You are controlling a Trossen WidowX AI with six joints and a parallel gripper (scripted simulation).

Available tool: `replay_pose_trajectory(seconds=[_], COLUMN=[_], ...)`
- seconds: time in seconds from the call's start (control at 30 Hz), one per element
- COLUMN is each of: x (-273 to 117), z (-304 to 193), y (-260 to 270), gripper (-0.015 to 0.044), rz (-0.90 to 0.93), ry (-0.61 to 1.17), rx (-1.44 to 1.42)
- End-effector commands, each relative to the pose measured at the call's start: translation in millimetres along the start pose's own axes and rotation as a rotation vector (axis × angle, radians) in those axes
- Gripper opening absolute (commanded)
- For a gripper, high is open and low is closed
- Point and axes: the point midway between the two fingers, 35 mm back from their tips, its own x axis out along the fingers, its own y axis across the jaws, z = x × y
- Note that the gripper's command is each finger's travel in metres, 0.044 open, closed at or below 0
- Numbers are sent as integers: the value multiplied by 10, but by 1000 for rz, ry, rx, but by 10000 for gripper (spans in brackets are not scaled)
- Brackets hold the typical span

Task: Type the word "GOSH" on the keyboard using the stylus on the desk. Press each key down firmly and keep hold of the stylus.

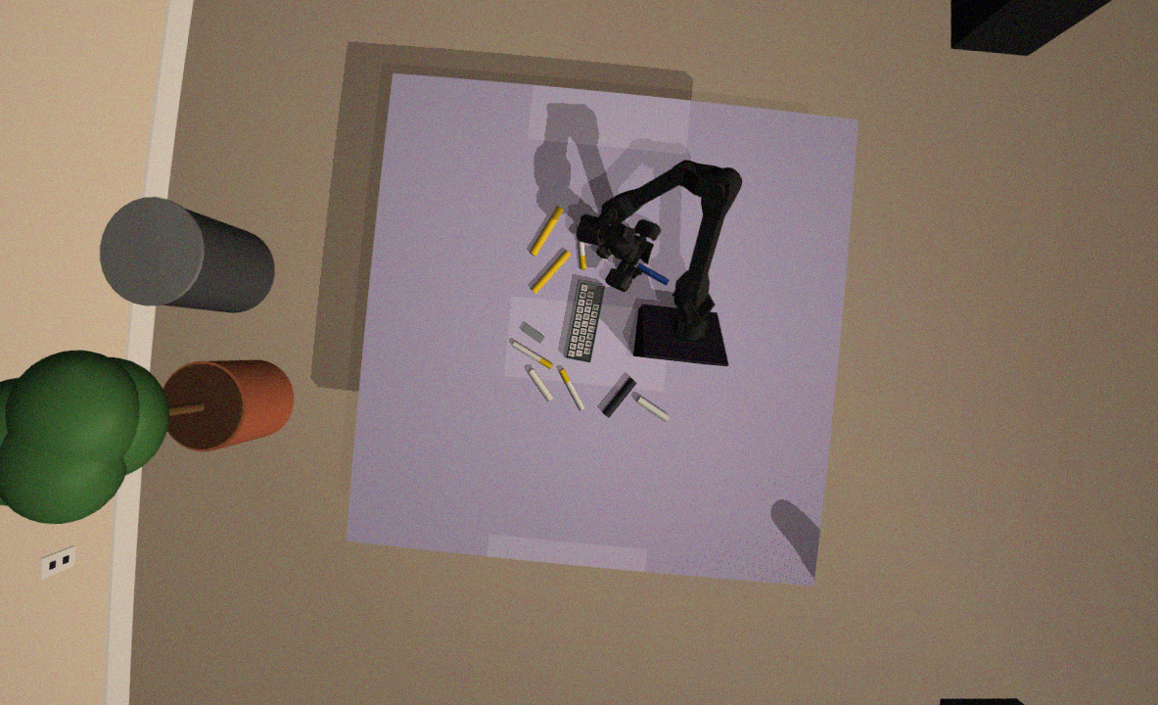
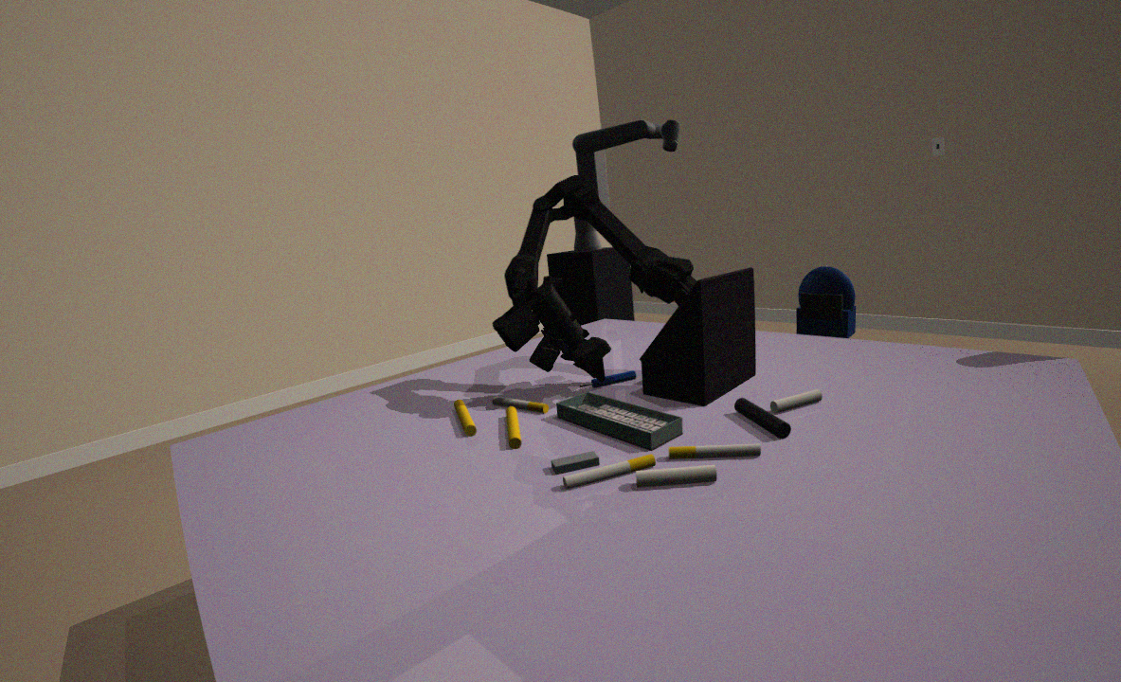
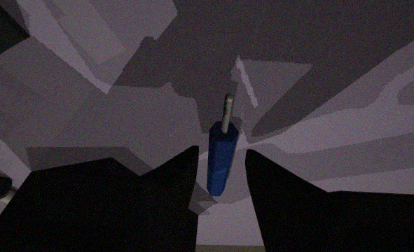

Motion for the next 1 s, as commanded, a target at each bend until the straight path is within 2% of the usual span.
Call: replay_pose_trajectory(seconds=[0.0,0.4,0.57,0.77,0.97], x=[42,86,67,19,-245], z=[8,33,33,11,-131], y=[3,3,0,4,11], gripper=[150,150,19,0,0], rz=[-4,-4,-1,1,3], ry=[8,8,2,2,2], rx=[-6,-6,0,-1,-1])
